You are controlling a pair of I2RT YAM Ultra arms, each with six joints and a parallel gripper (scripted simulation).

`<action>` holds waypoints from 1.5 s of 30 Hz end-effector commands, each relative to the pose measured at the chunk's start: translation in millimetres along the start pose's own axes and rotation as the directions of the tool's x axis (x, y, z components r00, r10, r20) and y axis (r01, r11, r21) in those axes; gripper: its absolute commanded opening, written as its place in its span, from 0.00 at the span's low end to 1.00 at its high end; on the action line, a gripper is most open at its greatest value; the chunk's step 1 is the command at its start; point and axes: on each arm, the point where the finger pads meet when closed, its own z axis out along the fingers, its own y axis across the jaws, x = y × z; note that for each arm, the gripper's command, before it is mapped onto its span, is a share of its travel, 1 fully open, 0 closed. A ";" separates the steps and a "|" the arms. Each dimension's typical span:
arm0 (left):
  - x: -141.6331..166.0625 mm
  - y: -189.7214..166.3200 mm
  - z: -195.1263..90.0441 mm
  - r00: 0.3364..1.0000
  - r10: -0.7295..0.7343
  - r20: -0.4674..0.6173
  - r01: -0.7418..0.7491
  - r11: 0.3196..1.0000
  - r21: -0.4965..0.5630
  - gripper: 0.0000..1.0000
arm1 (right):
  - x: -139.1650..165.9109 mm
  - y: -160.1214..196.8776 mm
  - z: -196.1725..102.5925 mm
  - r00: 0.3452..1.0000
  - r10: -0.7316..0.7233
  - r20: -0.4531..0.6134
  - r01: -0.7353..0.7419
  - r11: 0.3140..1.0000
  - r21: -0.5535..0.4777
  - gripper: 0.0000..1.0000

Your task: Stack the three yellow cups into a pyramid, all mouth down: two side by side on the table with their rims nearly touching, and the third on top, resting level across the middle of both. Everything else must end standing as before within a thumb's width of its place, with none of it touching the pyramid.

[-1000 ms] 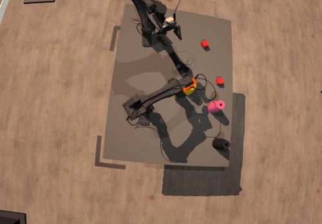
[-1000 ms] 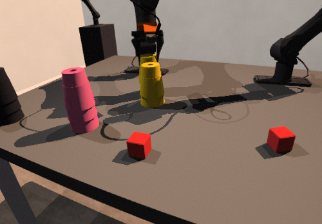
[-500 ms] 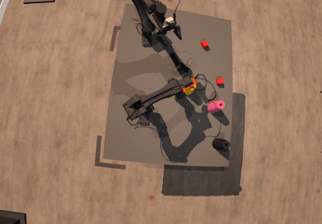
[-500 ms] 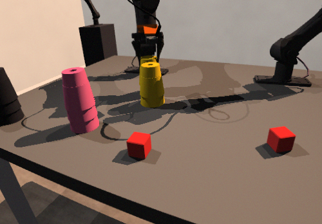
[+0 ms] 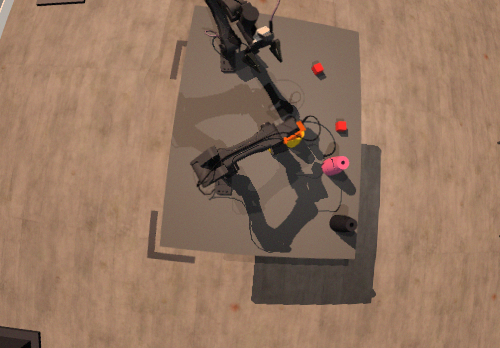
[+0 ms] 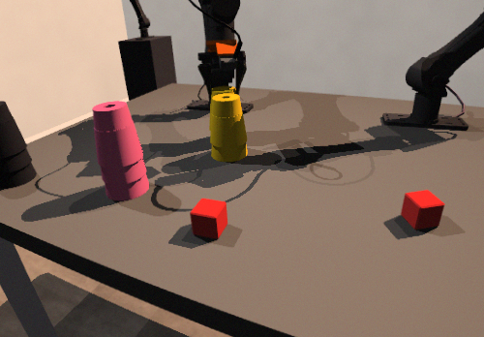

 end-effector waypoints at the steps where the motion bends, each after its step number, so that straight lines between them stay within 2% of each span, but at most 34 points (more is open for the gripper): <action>1: -7.4 -2.3 -6.1 0.999 -0.007 0.039 0.006 1.000 0.008 1.00 | -2.9 -1.4 -3.6 0.999 0.005 0.036 -0.005 1.000 -0.003 0.00; 45: -7.4 -2.3 -6.1 0.999 -0.007 0.039 0.006 1.000 0.008 1.00 | 4.6 -2.1 19.8 0.999 0.008 0.035 -0.008 1.000 -0.005 0.00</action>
